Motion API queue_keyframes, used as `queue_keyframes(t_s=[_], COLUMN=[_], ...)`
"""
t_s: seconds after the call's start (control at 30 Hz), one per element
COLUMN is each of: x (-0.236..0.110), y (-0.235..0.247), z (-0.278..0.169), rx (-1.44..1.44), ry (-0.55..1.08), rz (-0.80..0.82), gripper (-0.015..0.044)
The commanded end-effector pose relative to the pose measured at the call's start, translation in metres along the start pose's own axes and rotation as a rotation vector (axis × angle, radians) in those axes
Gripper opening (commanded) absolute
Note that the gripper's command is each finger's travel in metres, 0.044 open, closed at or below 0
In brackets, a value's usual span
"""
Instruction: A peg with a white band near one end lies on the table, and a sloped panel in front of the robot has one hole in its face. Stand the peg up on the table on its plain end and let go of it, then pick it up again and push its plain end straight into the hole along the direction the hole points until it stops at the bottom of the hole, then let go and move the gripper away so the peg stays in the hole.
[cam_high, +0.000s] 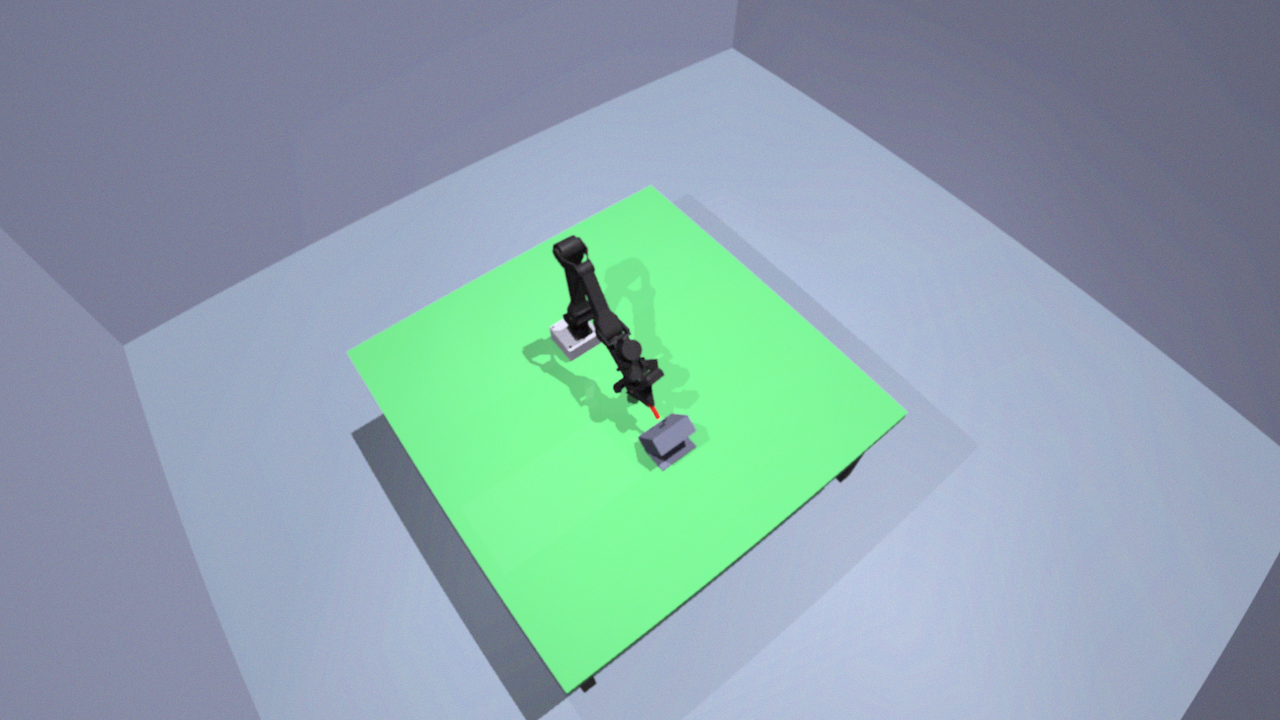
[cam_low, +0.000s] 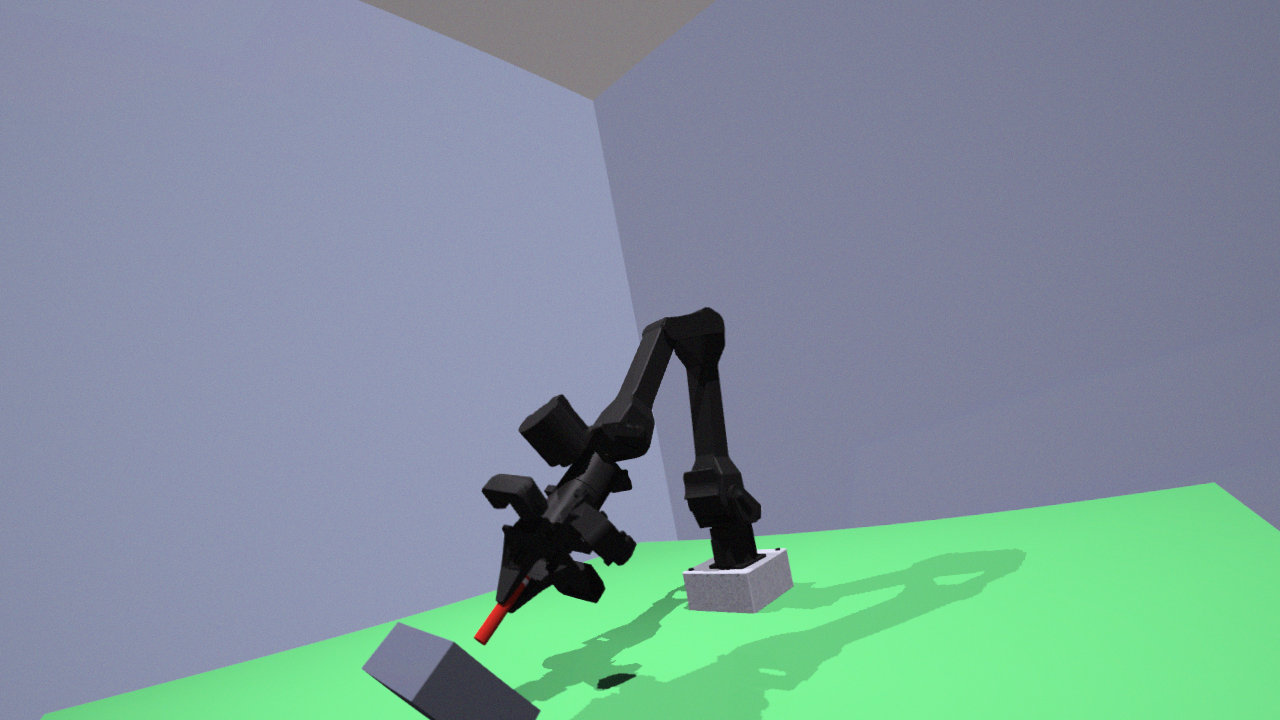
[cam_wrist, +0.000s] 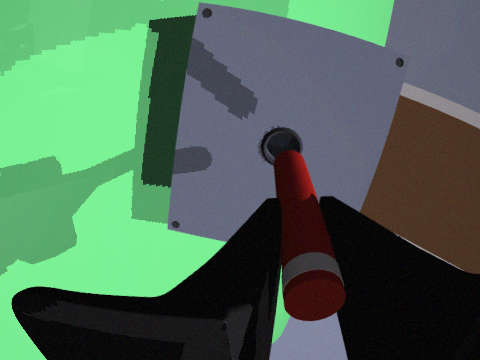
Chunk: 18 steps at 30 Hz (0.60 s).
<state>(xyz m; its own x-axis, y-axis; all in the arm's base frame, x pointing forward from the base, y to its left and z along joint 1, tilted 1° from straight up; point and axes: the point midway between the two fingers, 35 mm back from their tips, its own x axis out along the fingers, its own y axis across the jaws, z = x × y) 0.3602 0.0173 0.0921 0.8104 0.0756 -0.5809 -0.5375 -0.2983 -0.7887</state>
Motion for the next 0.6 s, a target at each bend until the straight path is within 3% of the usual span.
queue_keyframes(t_s=[0.0,0.57], x=[0.007,0.013], y=[0.001,0.002], z=[0.000,0.000], rx=[0.001,-0.001], ry=[0.002,-0.001], rz=[0.004,0.002], gripper=[0.0000,0.0000])
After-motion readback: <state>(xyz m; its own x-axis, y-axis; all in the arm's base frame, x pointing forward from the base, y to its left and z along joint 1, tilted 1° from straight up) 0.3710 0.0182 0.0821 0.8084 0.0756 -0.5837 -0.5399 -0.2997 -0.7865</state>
